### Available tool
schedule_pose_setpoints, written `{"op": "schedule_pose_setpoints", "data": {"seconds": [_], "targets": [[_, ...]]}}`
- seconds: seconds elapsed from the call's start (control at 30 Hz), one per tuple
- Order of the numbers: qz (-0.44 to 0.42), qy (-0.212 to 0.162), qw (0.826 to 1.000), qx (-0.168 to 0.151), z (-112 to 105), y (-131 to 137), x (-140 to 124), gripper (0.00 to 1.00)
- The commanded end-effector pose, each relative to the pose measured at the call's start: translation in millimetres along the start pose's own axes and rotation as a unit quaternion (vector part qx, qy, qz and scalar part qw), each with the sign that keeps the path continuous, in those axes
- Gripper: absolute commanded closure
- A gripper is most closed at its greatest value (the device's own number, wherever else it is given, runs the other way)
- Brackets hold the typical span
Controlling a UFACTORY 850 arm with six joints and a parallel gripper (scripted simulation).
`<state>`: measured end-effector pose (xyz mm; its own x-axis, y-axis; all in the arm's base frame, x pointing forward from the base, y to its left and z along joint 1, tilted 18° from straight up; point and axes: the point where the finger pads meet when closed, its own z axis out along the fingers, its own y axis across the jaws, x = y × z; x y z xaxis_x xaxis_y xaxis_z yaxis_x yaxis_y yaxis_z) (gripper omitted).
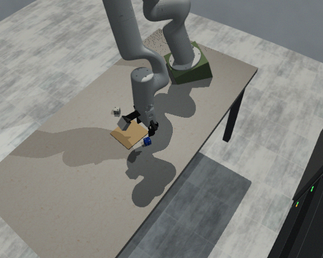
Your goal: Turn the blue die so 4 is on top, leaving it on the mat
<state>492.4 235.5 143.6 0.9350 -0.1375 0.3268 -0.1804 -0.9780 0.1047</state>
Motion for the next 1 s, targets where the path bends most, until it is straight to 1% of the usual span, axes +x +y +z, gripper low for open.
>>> {"op": "schedule_pose_setpoints", "data": {"seconds": [0.0,0.03,0.1,0.13,0.17,0.3,0.43,0.47,0.5,0.53,0.6,0.67,0.73,0.77,0.83,0.87,0.9,0.93,0.97], "targets": [[-0.078,-0.013,0.997,0.0,2,-1,1,0.0],[-0.102,-0.013,0.995,0.001,2,-1,0,0.0],[-0.102,-0.013,0.995,0.001,2,-1,0,0.0],[-0.121,-0.013,0.993,0.001,3,-1,0,0.0],[-0.16,-0.013,0.987,0.001,4,-1,0,0.0],[-0.203,-0.013,0.979,0.002,6,-1,0,0.0],[-0.275,-0.013,0.961,0.003,8,-1,0,0.0],[-0.28,-0.013,0.96,0.003,8,-1,0,0.0],[-0.307,-0.013,0.951,0.003,9,-1,0,0.0],[-0.316,-0.013,0.949,0.004,9,-1,0,0.0],[-0.35,-0.013,0.937,0.004,10,-1,0,0.0],[-0.35,-0.013,0.937,0.004,10,-1,0,0.0],[-0.406,-0.012,0.914,0.005,12,-1,-1,0.0],[-0.412,-0.012,0.911,0.005,13,-1,-1,0.0],[-0.439,-0.012,0.898,0.006,14,-1,-1,0.0],[-0.44,-0.012,0.898,0.006,14,-1,-1,0.0],[-0.466,-0.012,0.885,0.006,14,-1,-1,0.0],[-0.483,-0.012,0.875,0.006,15,-1,-1,0.0],[-0.49,-0.012,0.872,0.006,15,-1,-1,0.0]]}}
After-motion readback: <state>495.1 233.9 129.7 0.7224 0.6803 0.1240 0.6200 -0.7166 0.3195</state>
